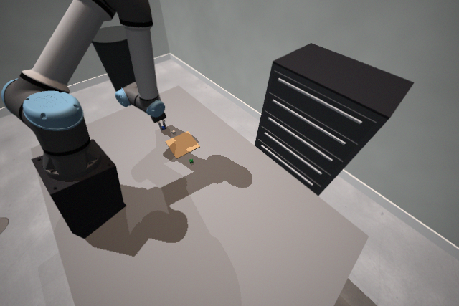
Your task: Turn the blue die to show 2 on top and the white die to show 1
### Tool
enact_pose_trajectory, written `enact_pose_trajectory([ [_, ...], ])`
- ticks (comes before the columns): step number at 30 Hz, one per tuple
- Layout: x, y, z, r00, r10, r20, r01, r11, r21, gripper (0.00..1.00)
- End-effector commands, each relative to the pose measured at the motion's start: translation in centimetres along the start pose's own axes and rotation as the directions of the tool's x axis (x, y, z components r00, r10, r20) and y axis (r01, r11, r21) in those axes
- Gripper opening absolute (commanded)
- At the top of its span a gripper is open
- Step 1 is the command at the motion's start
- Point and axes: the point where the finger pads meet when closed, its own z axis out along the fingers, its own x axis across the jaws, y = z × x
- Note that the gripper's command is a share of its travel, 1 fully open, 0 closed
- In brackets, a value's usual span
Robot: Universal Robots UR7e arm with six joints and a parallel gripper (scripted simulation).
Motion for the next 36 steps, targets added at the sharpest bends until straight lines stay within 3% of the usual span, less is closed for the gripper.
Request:
enact_pose_trajectory([
  [1,0.0,0.0,0.0,1.000,0.000,0.001,0.000,1.000,-0.001,0.34],
  [18,0.0,0.0,-0.7,1.000,0.000,0.001,0.000,1.000,-0.001,0.34],
  [36,0.0,0.0,-6.6,1.000,0.000,0.001,0.000,1.000,-0.001,0.34],
])
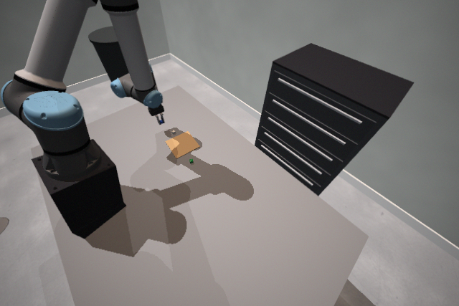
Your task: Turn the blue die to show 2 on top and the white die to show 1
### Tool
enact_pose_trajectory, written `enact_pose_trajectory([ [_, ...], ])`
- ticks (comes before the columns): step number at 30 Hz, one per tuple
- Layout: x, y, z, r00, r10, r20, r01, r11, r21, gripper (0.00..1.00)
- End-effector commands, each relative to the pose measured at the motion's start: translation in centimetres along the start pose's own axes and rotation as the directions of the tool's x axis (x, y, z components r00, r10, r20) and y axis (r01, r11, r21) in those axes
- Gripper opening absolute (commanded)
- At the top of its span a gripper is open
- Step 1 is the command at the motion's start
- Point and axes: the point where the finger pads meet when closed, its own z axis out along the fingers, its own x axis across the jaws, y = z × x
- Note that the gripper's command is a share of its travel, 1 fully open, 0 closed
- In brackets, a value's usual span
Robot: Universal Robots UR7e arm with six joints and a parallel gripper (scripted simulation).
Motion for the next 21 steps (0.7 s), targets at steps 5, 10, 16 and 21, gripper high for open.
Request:
enact_pose_trajectory([
  [5,0.0,0.0,-3.5,1.000,0.000,0.002,0.000,1.000,-0.001,0.34],
  [10,0.0,0.0,-4.7,1.000,0.000,0.002,0.000,1.000,-0.001,0.34],
  [16,0.0,0.0,-5.1,1.000,0.000,0.002,0.000,1.000,-0.001,0.34],
  [21,0.0,0.0,-5.2,1.000,0.000,0.002,0.000,1.000,-0.001,0.34],
])
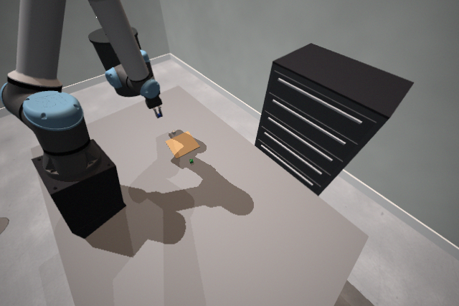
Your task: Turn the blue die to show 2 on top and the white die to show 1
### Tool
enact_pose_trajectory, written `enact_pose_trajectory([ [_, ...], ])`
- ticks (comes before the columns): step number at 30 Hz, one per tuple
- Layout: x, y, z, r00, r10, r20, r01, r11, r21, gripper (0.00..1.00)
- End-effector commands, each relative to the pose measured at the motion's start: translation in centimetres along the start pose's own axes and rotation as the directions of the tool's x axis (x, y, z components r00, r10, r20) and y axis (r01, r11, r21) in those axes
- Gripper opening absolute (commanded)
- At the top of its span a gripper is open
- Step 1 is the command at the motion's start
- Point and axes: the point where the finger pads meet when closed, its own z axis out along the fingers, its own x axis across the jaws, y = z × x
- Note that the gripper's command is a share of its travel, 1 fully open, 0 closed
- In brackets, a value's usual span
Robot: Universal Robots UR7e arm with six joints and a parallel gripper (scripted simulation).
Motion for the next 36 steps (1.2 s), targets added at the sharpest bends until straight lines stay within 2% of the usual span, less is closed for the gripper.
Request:
enact_pose_trajectory([
  [1,0.0,0.0,-0.2,1.000,0.000,0.001,0.000,1.000,0.000,0.34],
  [9,0.0,0.0,-0.2,1.000,-0.001,0.001,0.001,1.000,0.000,0.34],
  [13,-0.6,-1.0,-0.2,1.000,-0.012,-0.001,0.012,1.000,0.000,0.34],
  [17,-1.9,-3.7,-0.1,0.999,-0.043,-0.004,0.043,0.999,0.001,0.34],
  [23,-4.2,-9.8,-0.2,0.994,-0.113,-0.006,0.113,0.994,0.000,0.34],
  [25,-4.2,-9.8,-0.2,0.994,-0.113,-0.006,0.113,0.994,0.000,0.34],
  [29,-5.2,-13.5,-0.4,0.988,-0.156,-0.003,0.156,0.988,0.000,0.34],
  [32,-5.6,-15.4,-0.5,0.984,-0.178,-0.001,0.178,0.984,0.000,0.34],
  [36,-5.8,-16.4,-0.6,0.982,-0.189,0.001,0.189,0.982,0.000,0.34],
])
